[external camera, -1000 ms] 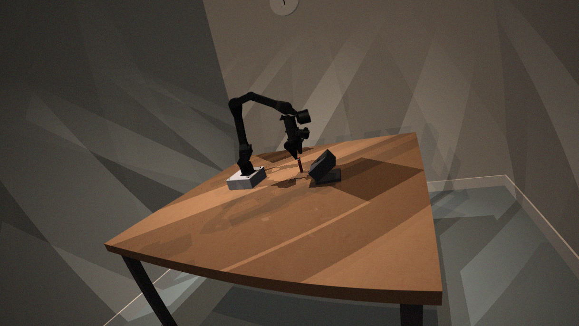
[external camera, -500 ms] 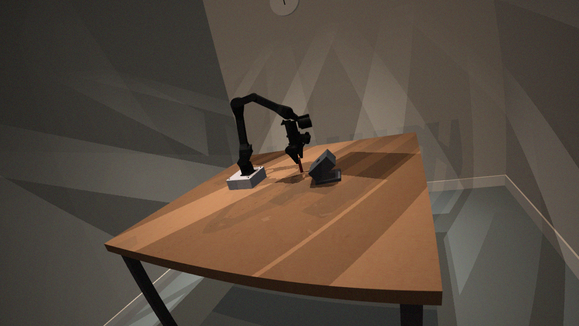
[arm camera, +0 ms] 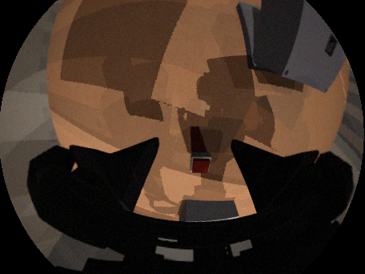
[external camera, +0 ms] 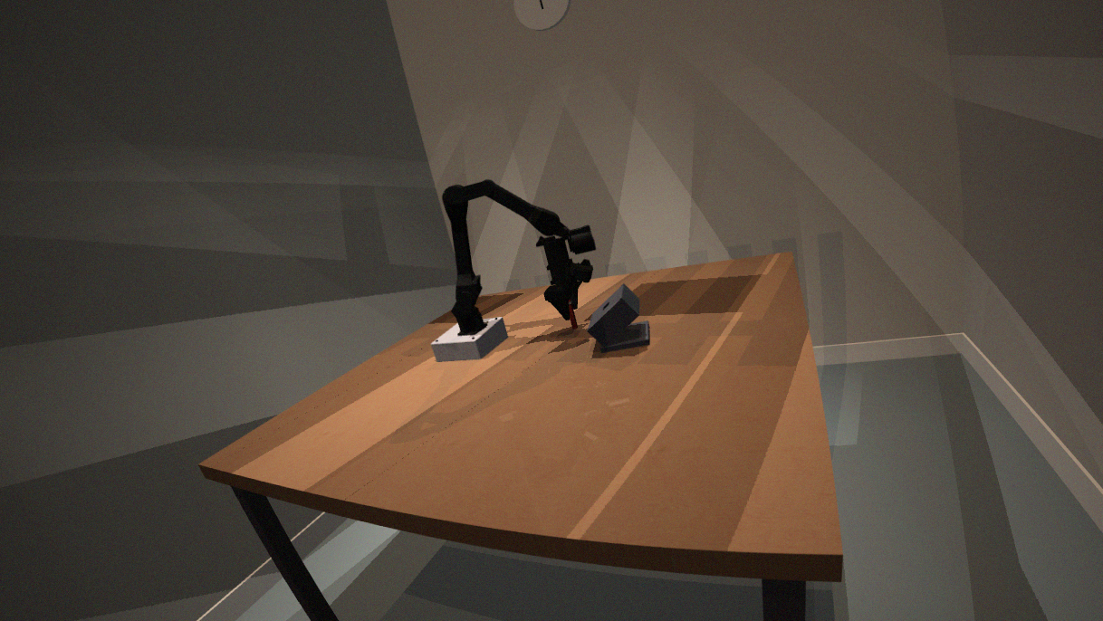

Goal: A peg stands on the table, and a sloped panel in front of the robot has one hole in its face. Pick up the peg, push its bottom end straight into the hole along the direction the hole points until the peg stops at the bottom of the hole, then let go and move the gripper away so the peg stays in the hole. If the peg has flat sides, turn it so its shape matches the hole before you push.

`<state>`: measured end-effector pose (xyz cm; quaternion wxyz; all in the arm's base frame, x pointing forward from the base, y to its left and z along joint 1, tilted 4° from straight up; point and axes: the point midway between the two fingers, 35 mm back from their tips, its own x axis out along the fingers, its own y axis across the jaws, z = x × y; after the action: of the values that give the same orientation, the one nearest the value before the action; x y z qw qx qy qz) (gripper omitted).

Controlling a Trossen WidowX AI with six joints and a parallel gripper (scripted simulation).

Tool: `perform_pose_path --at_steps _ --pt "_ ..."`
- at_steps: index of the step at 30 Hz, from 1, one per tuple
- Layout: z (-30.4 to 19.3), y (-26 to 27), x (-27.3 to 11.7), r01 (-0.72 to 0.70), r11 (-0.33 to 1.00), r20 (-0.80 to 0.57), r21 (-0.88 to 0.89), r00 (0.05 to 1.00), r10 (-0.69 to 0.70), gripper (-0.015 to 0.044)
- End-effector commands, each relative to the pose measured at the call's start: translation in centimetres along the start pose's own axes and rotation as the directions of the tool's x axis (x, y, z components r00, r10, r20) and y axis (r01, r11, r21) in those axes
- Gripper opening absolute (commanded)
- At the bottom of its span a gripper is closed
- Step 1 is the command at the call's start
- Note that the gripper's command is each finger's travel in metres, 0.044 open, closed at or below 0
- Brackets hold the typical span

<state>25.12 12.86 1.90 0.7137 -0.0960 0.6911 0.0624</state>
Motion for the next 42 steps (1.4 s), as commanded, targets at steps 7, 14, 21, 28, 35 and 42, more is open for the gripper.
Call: perform_pose_path --at_steps 7,14,21,28,35,42 --pt "0.1 0.0 -0.1 -0.001 1.000 0.002 0.000 1.000 0.001 0.0204" --pt "0.1 0.0 -0.1 -0.001 1.000 0.002 0.000 1.000 0.001 0.0020" --pt "0.1 0.0 -0.1 -0.001 1.000 0.002 0.000 1.000 0.001 0.0000" --pt "0.2 0.1 -2.1 0.000 1.000 0.003 0.000 1.000 0.000 0.0000" --pt "0.2 0.1 -5.3 0.002 1.000 0.003 0.000 1.000 -0.002 0.0000" --pt "-0.1 0.1 -8.0 0.003 1.000 0.003 0.000 1.000 -0.003 0.0000"
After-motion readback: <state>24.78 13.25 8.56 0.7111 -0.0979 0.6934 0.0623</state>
